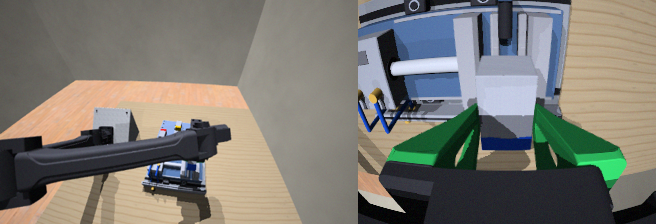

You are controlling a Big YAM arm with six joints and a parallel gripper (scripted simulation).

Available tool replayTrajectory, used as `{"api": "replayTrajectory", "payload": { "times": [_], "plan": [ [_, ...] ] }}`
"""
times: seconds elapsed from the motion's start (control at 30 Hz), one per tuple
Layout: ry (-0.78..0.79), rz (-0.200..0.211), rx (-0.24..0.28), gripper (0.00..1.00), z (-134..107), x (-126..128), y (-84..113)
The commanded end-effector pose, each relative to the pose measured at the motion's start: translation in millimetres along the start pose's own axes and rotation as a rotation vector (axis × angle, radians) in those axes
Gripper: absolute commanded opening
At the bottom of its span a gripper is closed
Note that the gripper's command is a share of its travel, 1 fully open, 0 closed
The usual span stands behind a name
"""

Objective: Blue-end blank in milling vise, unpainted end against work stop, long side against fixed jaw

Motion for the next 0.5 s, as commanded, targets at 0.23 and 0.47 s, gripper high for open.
{"api": "replayTrajectory", "payload": {
  "times": [0.23, 0.47],
  "plan": [
    [-0.003, -0.004, -0.003, 0.0, -2, -5, -7.8],
    [-0.001, -0.003, -0.002, 0.0, 0, -6, -12.8]
  ]
}}
Point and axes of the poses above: the point where the finger pads meet when closed, its own y axis back along the fingers, its own x axis across the jaws, z = x × y, the point moved 3 cm from there along y, back along the fingers, and after that the axes turned 6 degrees about -y, right-handed, at the moved point
